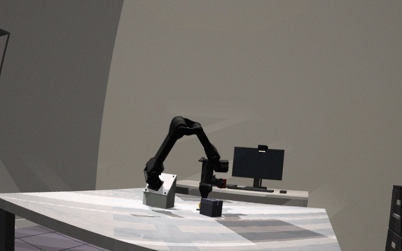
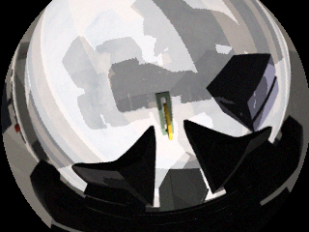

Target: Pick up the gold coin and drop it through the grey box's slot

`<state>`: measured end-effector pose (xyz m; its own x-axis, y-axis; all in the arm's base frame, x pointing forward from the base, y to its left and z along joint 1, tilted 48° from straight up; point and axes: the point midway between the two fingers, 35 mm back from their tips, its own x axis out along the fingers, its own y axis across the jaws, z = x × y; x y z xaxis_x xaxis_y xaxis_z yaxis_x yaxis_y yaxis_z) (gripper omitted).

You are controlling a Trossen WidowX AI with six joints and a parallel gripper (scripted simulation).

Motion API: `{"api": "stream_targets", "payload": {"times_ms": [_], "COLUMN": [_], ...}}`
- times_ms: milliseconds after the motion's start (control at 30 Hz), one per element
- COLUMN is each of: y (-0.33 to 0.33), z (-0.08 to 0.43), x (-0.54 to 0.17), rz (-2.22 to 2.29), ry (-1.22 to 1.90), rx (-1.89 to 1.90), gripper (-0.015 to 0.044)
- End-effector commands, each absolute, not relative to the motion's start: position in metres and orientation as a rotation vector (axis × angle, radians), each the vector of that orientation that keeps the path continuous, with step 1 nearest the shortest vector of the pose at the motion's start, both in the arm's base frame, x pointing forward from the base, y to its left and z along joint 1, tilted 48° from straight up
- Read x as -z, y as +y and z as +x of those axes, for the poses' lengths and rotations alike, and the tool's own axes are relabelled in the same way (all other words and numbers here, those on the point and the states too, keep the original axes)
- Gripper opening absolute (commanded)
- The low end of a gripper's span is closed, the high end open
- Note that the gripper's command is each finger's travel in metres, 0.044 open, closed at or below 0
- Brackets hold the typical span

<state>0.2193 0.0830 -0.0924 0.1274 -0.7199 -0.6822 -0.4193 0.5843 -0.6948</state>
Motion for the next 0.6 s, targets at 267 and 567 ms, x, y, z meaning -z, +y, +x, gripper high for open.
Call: {"api": "stream_targets", "payload": {"times_ms": [267,567], "y": [0.067,0.059], "z": [0.220,0.220], "x": [0.106,0.112], "rz": [-1.026,-1.027], "ry": [1.501,1.501], "rx": [0.288,0.290], "gripper": [0.0161,0.0134]}}
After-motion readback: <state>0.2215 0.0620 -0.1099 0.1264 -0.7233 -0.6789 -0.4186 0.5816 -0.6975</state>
